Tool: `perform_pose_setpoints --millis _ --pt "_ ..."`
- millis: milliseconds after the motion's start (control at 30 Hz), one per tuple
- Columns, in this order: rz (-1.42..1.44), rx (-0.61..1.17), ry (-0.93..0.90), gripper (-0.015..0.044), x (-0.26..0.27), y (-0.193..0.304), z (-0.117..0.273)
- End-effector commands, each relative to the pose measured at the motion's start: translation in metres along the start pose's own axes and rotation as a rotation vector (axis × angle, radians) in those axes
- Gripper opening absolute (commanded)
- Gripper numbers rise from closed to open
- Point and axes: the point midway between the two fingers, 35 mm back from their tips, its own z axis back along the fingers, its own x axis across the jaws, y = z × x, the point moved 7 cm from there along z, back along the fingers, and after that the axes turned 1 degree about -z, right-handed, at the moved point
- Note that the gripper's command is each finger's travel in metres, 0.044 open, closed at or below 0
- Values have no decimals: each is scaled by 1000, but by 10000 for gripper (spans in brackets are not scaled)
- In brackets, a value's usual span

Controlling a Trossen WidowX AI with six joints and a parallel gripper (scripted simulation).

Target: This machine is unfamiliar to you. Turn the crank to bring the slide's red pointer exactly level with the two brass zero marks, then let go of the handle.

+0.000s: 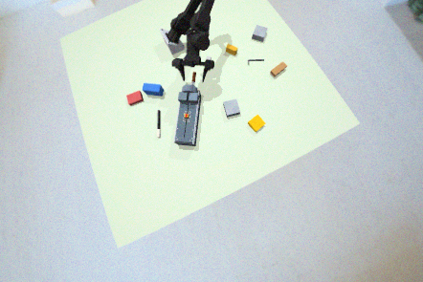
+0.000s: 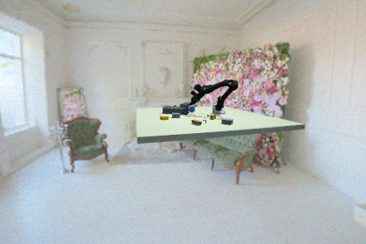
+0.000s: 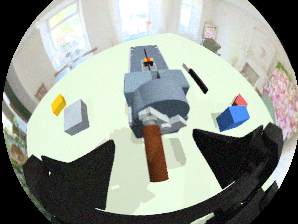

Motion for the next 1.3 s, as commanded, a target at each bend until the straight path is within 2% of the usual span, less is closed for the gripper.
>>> perform_pose_setpoints --millis 0,500,1267 --pt "8 -10 -7 440 2 -16 15" --pt "1 -6 1 440 1 -62 61" --pt "225 129 -170 440 -26 -137 17"
